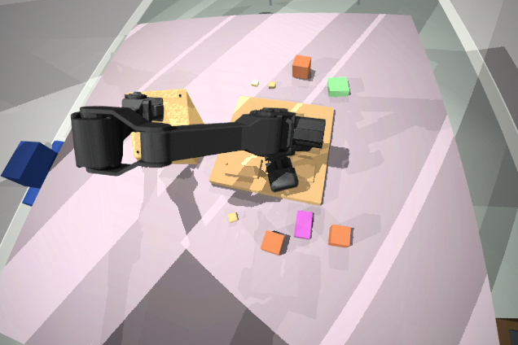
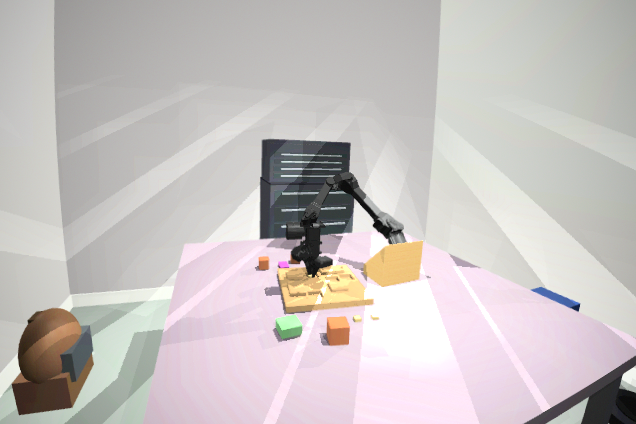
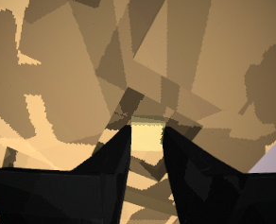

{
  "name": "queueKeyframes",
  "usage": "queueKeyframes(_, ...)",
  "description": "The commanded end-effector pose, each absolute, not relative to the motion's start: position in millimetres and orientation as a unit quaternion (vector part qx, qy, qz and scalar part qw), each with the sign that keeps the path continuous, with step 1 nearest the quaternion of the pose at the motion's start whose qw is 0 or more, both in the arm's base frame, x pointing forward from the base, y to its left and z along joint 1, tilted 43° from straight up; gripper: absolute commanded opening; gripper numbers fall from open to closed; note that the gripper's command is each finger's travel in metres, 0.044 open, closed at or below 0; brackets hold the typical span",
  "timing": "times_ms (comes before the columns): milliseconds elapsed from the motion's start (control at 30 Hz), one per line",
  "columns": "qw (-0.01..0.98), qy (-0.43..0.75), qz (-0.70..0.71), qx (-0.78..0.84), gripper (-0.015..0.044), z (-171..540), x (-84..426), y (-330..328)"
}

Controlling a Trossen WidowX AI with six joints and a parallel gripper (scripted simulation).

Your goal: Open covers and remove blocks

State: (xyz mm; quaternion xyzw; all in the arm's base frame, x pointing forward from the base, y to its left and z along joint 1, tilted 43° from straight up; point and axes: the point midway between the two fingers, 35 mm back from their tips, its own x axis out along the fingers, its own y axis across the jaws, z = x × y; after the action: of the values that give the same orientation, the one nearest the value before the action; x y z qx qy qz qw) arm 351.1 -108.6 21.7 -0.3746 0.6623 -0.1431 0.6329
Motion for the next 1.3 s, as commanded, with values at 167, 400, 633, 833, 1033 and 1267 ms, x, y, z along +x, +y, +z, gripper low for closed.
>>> queueKeyframes(167, 0.633, 0.663, -0.143, -0.374, 0.0080, 27, 351, -103)
queueKeyframes(400, 0.632, 0.663, -0.142, -0.374, 0.0080, 34, 350, -97)
queueKeyframes(633, 0.632, 0.664, -0.142, -0.374, 0.0080, 40, 349, -90)
queueKeyframes(833, 0.631, 0.664, -0.141, -0.374, 0.0080, 46, 348, -85)
queueKeyframes(1033, 0.631, 0.664, -0.141, -0.375, 0.0080, 52, 347, -80)
queueKeyframes(1267, 0.631, 0.665, -0.140, -0.374, 0.0080, 62, 347, -70)
